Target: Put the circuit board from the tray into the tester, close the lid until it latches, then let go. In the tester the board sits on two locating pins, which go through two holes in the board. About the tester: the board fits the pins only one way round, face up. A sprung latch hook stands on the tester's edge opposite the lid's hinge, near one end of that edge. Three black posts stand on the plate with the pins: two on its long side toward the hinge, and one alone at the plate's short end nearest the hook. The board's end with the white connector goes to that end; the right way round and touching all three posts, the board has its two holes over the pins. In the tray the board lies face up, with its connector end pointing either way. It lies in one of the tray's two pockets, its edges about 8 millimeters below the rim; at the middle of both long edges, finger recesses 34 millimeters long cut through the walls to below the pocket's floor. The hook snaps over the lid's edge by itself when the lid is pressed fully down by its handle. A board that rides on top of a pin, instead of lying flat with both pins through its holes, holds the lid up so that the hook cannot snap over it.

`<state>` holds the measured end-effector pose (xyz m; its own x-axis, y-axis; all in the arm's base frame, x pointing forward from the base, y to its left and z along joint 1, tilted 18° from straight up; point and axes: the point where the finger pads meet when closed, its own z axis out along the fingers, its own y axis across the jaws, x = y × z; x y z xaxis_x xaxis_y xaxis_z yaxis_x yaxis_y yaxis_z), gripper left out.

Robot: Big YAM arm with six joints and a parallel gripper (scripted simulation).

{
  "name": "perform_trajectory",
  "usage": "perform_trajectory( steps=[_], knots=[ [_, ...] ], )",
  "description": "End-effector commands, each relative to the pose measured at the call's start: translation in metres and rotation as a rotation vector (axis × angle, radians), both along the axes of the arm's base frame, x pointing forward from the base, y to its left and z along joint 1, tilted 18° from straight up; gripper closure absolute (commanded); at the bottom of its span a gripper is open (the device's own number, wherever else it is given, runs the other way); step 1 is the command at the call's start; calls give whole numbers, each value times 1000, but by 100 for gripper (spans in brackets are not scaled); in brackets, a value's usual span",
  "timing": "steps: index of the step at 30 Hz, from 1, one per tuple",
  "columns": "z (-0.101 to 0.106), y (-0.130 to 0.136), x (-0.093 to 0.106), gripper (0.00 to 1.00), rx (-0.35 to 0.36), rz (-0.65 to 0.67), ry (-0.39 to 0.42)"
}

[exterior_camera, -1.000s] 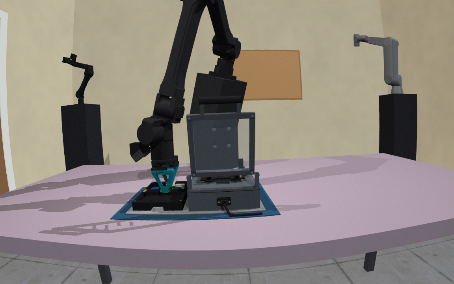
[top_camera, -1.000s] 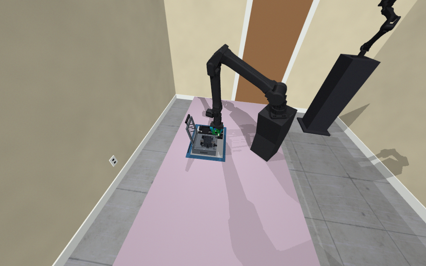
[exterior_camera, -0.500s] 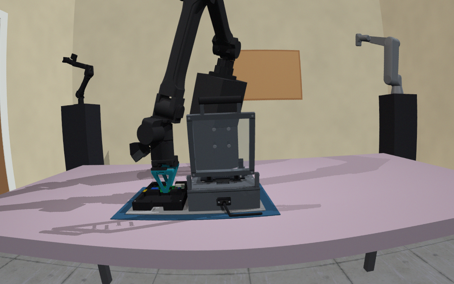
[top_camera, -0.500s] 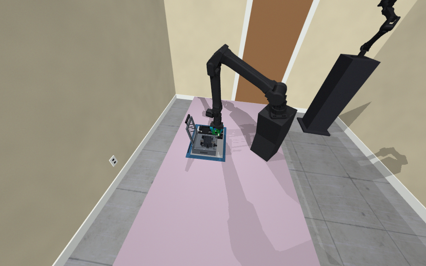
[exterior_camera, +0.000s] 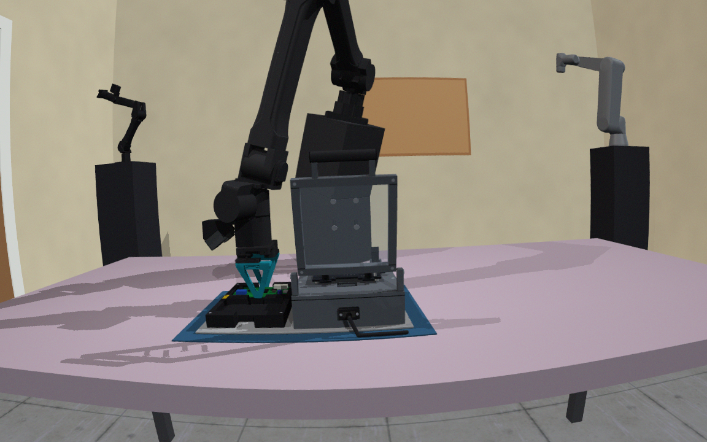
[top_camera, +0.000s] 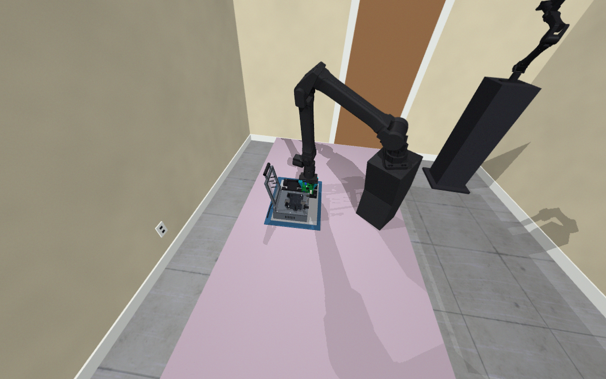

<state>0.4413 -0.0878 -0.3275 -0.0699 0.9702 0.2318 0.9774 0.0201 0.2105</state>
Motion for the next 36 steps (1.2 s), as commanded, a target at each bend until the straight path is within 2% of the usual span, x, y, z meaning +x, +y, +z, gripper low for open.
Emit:
perform_trajectory(
  steps=[1,14,21,30,36],
  knots=[
    [16,-5,12,28,-9,2,-23],
    [27,-14,7,28,-8,-6,-23],
    [22,-13,-4,28,-1,-7,-1],
    [34,-17,2,28,-7,-7,-17],
    [34,-16,2,28,-7,-5,-18]
  ],
)
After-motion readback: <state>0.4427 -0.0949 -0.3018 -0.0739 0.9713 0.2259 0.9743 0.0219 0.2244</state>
